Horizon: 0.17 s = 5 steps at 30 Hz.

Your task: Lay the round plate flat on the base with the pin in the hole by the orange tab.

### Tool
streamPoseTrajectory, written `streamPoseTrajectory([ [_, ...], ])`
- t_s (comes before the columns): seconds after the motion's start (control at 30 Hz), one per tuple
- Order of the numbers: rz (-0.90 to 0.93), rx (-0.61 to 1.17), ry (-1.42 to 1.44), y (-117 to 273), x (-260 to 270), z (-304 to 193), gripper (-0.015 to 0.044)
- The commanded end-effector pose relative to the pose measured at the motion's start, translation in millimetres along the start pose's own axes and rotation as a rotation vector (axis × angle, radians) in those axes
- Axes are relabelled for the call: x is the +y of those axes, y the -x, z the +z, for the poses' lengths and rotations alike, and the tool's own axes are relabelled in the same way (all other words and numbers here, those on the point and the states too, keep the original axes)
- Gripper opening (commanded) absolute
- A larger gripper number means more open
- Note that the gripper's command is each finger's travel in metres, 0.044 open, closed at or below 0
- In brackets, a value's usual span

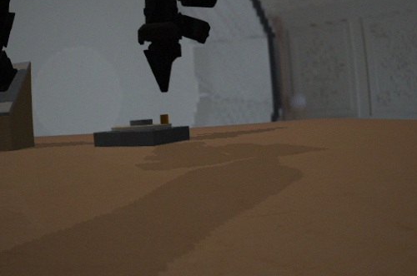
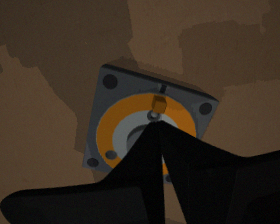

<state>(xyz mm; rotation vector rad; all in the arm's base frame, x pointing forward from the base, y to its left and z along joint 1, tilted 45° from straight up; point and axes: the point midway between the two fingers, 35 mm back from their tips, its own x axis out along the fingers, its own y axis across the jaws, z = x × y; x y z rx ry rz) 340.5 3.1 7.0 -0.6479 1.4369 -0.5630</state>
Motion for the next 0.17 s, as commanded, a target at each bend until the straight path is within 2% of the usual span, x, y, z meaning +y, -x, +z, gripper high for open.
streamPoseTrajectory([
  [0.0,0.000,-0.001,0.006,-0.3,0.3,0.1,0.0000],
  [0.13,0.000,-0.001,0.006,-0.3,0.3,0.1,0.0000],
])
